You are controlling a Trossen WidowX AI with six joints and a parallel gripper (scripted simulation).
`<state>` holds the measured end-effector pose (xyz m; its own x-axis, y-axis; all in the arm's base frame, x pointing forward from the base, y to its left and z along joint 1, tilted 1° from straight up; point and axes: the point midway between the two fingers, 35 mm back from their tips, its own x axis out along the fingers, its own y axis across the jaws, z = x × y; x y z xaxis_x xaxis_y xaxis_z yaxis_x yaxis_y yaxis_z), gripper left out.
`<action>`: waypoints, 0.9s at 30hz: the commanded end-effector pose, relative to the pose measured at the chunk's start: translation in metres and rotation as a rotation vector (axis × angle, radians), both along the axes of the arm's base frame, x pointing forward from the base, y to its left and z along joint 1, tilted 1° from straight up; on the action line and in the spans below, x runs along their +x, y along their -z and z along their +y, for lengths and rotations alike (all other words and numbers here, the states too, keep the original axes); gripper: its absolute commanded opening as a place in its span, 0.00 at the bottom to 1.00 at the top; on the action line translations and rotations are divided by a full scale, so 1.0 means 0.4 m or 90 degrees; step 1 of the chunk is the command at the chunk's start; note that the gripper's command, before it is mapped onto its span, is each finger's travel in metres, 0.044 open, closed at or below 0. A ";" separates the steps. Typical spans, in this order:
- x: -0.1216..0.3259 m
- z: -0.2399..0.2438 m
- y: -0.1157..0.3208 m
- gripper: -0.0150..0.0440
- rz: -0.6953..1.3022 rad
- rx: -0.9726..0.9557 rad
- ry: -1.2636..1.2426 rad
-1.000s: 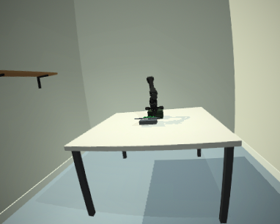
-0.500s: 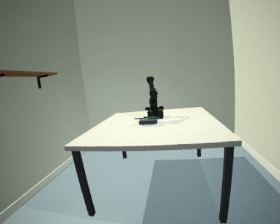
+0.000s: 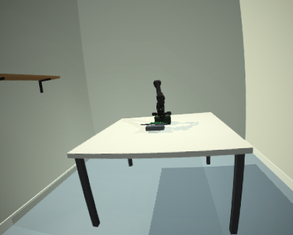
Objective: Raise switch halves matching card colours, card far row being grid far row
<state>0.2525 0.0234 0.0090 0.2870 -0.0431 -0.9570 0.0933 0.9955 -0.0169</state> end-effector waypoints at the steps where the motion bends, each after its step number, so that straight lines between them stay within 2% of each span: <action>1: -0.005 0.004 -0.055 0.25 0.001 0.001 -0.001; 3: -0.026 0.006 -0.128 0.25 0.009 0.001 -0.002; 5: -0.037 0.006 -0.154 0.25 0.012 0.000 -0.002; 9: -0.037 0.003 -0.154 0.25 0.012 0.000 -0.002; 16: -0.044 -0.073 -0.156 0.25 0.012 -0.001 -0.002; 20: -0.024 -0.076 -0.078 0.25 -0.004 -0.003 -0.002; 27: -0.021 -0.077 -0.063 0.25 -0.005 -0.003 -0.002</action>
